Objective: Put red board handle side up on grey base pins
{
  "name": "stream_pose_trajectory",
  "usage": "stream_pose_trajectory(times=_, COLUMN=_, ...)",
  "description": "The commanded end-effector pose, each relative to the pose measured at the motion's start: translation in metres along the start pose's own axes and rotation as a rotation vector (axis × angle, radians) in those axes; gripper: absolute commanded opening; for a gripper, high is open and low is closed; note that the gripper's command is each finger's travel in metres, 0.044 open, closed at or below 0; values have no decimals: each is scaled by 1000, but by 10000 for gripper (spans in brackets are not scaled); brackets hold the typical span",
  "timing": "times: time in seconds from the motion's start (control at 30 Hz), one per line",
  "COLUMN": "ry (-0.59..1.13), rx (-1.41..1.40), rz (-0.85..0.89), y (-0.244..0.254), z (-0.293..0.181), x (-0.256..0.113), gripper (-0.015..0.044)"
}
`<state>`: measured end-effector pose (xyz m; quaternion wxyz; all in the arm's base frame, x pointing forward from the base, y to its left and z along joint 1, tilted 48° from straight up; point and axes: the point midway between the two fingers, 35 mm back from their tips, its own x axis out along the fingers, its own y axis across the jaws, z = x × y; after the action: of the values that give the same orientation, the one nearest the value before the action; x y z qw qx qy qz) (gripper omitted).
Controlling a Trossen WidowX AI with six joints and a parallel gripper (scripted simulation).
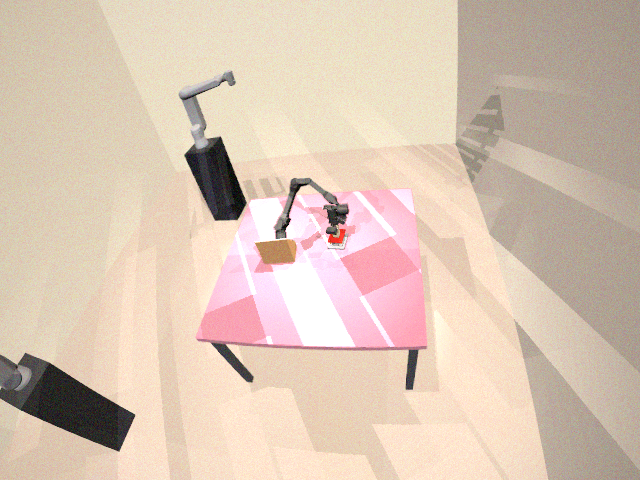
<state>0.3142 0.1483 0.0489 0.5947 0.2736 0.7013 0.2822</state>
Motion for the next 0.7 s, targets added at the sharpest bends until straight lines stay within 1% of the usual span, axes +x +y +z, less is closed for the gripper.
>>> stream_pose_trajectory(times=0.0, ry=1, rx=5, rz=2, y=0, z=0, x=1, gripper=0)
stream_pose_trajectory(times=0.67, ry=-1, rx=7, rz=0, y=0, z=0, x=5, gripper=0)
